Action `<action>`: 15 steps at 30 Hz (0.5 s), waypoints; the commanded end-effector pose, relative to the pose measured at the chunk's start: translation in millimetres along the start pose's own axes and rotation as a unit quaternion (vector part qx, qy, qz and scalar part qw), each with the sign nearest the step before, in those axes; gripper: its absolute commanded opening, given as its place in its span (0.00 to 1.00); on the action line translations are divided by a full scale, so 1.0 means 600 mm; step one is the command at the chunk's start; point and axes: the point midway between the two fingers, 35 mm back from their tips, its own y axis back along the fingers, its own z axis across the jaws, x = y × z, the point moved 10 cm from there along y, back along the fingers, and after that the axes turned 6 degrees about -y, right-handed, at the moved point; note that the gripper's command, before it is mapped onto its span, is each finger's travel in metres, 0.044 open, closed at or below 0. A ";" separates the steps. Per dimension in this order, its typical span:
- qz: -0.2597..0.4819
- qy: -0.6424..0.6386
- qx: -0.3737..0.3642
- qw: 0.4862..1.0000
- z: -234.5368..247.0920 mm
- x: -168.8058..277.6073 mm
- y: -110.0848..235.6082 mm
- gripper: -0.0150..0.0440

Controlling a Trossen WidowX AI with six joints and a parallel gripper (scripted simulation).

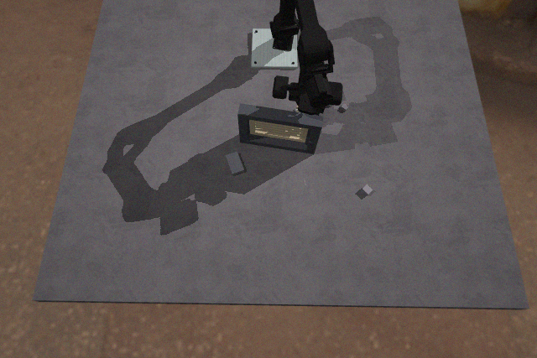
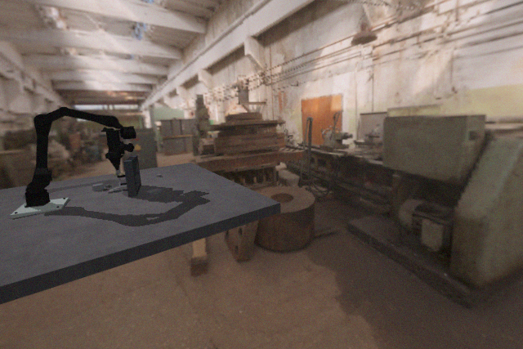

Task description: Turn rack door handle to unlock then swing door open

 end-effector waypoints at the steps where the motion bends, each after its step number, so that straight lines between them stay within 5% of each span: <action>1: 0.000 0.063 0.000 0.998 0.000 0.001 -0.001 0.30; 15: 0.000 0.396 0.000 0.918 0.000 0.001 -0.001 0.30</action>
